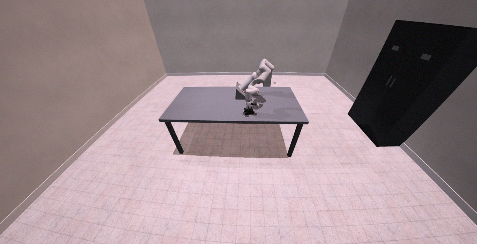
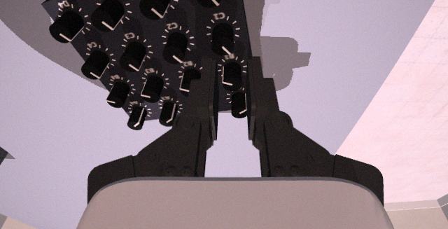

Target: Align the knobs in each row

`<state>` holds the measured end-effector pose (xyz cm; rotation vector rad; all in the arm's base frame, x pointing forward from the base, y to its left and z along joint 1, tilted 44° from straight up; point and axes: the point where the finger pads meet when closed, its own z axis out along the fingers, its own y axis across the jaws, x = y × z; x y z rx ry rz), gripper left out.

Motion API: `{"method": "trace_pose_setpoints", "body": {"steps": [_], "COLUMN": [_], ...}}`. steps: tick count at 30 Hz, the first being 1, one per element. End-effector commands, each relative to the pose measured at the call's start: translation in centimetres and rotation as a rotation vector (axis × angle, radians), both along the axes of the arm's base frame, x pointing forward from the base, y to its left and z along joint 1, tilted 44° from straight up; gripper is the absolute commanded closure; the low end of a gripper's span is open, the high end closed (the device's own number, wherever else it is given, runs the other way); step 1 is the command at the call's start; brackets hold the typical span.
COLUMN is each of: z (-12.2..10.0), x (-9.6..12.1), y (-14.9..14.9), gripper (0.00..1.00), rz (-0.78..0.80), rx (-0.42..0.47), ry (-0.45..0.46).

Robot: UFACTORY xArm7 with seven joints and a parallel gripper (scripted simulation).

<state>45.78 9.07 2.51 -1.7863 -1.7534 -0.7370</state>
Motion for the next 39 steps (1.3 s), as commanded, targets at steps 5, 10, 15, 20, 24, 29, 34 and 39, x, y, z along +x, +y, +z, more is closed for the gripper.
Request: {"method": "trace_pose_setpoints", "body": {"steps": [5, 10, 15, 20, 24, 29, 34, 39], "z": [0.1, 0.1, 0.2, 1.0, 1.7, 2.5, 2.6, 2.6], "x": [0.1, 0.1, 0.1, 0.1, 0.1, 0.1, 0.1, 0.1], "y": [-0.2, -0.2, -0.3, -1.1, -1.8, -2.5, -2.7, -2.7], "gripper": [0.81, 0.81, 0.81, 0.81, 0.81, 0.81, 0.81, 0.81], "rz": [-0.003, -0.003, -0.003, -0.003, -0.003, -0.003, -0.003, -0.003], "rx": [-0.002, -0.002, -0.002, -0.002, -0.002, -0.002, -0.002, -0.002], "ry": [-0.003, -0.003, -0.003, -0.003, -0.003, -0.003, -0.003, -0.003]}}
